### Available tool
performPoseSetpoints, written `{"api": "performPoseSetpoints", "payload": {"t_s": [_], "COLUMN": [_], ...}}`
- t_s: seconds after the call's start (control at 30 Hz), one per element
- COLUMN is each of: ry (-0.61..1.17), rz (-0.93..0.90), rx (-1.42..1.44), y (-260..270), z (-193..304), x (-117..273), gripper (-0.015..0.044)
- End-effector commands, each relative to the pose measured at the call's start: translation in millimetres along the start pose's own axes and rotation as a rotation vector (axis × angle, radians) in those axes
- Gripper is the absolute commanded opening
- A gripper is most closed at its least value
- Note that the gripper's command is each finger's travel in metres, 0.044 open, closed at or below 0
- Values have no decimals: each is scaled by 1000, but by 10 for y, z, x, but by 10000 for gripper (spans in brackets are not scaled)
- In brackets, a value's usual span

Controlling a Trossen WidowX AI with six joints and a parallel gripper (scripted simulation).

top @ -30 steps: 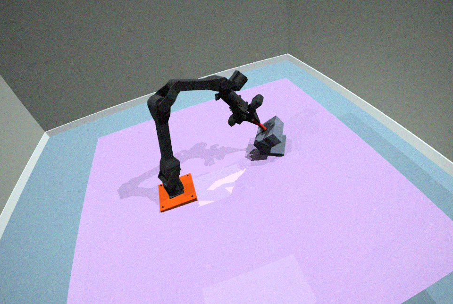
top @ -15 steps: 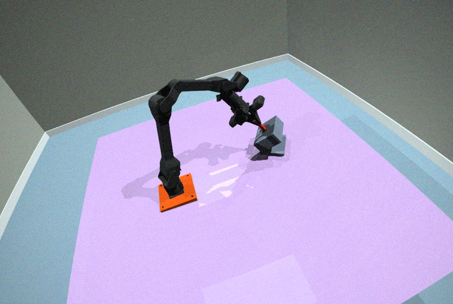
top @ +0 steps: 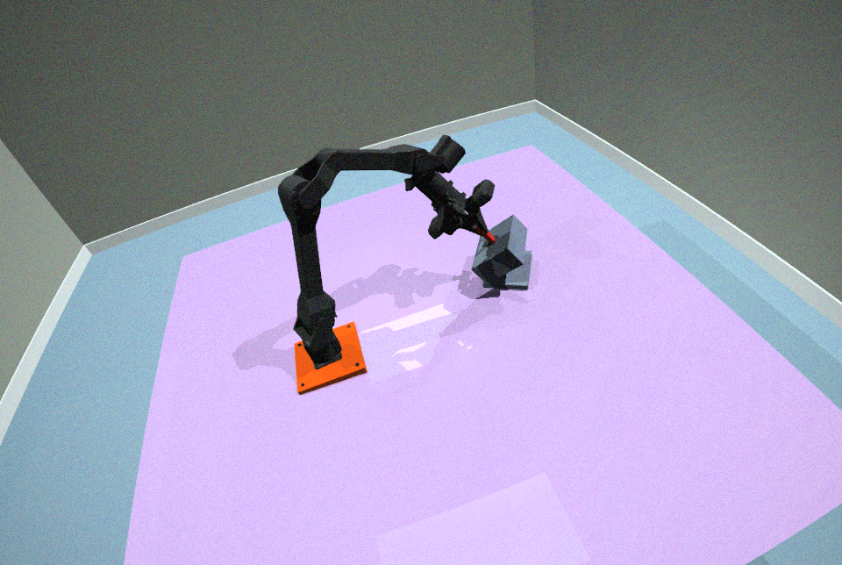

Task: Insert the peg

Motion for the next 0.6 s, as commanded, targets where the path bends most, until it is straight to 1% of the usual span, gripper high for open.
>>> {"api": "performPoseSetpoints", "payload": {"t_s": [0.0, 0.57], "ry": [0, 0], "rz": [4, 4], "rx": [4, 4], "y": [-9, -21], "z": [-1, -3], "x": [-34, -105], "gripper": [0, 0]}}
Point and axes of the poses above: the point midway between the two fingers, 35 mm back from their tips, its own x axis back along the fingers, its own y axis across the jaws, z = x × y, the point moved 2 cm from there along x, back along the fingers, and after that the axes turned 3 degrees about -x, right-handed, at the moved point
